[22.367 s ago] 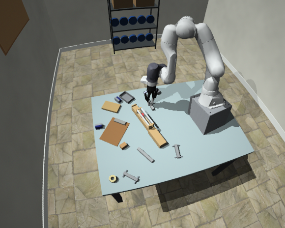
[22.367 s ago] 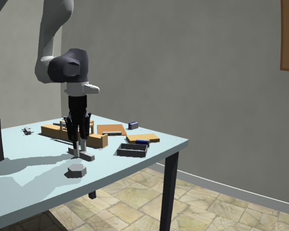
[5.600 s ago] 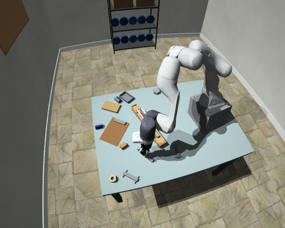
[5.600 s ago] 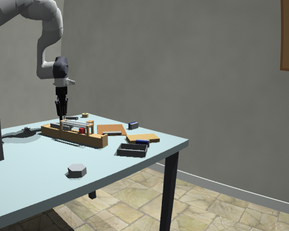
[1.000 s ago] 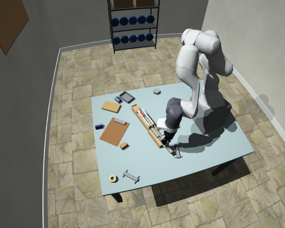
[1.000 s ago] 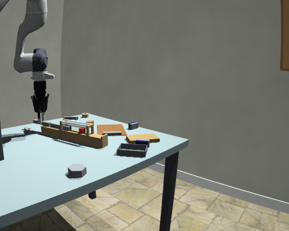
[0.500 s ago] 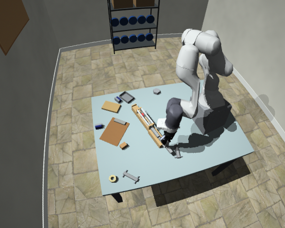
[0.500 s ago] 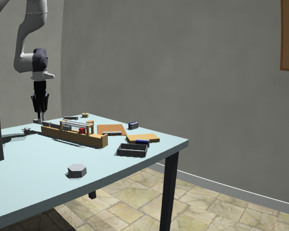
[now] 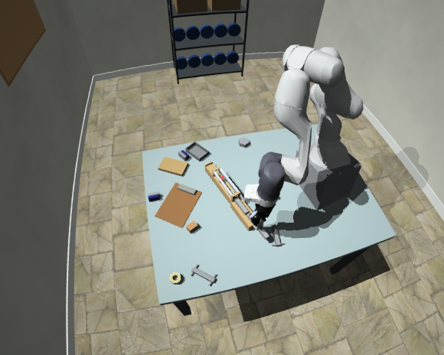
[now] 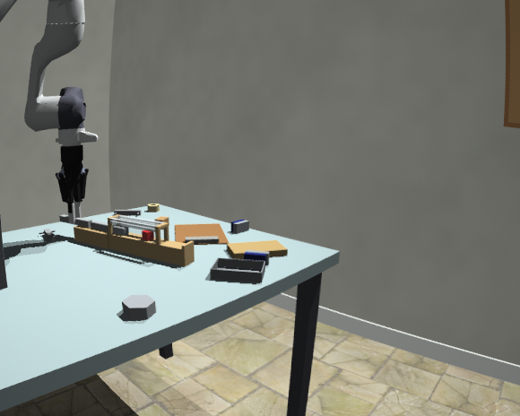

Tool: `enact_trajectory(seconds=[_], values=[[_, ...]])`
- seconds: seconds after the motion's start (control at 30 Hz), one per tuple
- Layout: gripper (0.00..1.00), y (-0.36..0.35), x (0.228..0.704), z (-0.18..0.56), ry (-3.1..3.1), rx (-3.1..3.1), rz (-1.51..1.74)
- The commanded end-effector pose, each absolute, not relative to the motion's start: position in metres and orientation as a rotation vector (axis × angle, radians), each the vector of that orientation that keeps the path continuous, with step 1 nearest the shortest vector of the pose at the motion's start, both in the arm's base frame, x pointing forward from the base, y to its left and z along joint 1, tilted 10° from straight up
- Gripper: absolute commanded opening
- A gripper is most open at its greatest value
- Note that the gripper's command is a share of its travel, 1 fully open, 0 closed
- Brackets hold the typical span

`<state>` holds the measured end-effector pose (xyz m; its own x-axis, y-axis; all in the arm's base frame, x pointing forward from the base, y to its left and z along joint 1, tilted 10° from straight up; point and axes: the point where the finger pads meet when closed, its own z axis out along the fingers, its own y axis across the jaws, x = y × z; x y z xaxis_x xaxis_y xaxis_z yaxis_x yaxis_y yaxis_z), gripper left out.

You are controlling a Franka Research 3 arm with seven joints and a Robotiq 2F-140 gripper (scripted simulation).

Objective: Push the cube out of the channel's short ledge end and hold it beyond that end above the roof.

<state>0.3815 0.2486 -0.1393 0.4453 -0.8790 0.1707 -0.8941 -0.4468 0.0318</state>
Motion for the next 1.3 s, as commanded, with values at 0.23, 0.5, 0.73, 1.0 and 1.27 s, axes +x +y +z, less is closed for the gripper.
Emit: enact_trajectory(seconds=[0.23,0.5,0.73,1.0,1.27], values=[[0.0,0.249,0.384,-0.138,-1.596,2.569,0.198],[0.0,0.244,0.386,-0.137,-1.596,2.569,0.198],[0.0,0.235,0.391,-0.136,-1.596,2.569,0.198],[0.0,0.224,0.397,-0.134,-1.596,2.569,0.198],[0.0,0.205,0.406,-0.13,-1.596,2.569,0.198]])
